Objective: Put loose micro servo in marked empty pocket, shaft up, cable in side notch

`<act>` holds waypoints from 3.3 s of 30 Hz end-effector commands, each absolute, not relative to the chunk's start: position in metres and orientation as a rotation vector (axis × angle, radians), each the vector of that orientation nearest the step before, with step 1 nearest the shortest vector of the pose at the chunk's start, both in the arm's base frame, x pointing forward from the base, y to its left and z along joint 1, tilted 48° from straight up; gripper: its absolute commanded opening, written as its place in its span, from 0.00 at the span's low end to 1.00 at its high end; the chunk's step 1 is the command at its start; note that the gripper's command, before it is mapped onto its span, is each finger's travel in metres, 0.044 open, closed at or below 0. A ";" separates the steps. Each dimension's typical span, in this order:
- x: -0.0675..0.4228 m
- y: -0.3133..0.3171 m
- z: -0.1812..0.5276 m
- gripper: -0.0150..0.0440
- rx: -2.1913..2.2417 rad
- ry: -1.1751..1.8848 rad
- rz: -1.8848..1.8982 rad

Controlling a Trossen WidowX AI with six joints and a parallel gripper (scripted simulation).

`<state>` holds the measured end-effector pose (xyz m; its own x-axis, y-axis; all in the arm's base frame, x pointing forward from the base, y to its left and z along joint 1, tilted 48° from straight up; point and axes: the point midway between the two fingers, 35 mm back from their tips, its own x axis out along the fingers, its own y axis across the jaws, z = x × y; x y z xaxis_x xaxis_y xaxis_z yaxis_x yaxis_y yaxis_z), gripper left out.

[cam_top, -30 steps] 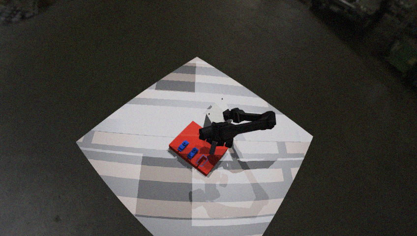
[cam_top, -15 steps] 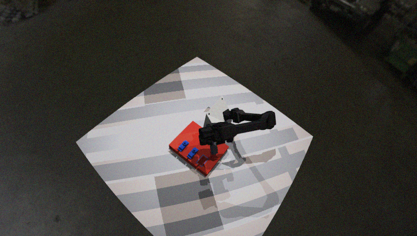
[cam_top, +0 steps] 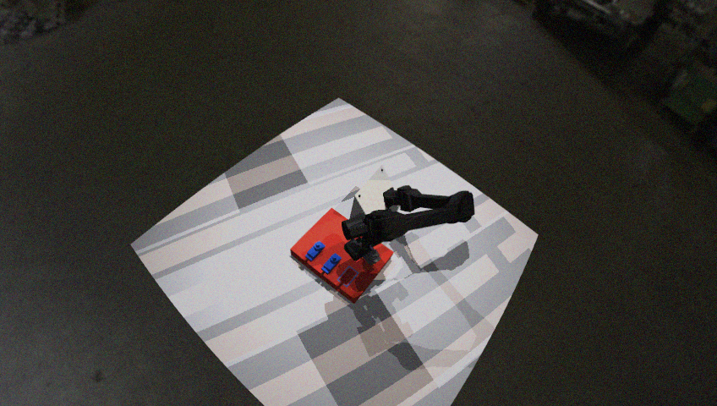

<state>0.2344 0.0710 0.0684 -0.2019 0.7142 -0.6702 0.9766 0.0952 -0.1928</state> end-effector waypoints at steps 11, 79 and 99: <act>0.235 0.070 0.068 0.25 1.357 1.975 -0.332; 0.312 0.090 0.067 0.25 0.469 1.584 0.838; 0.340 0.105 0.061 0.25 0.469 1.582 0.839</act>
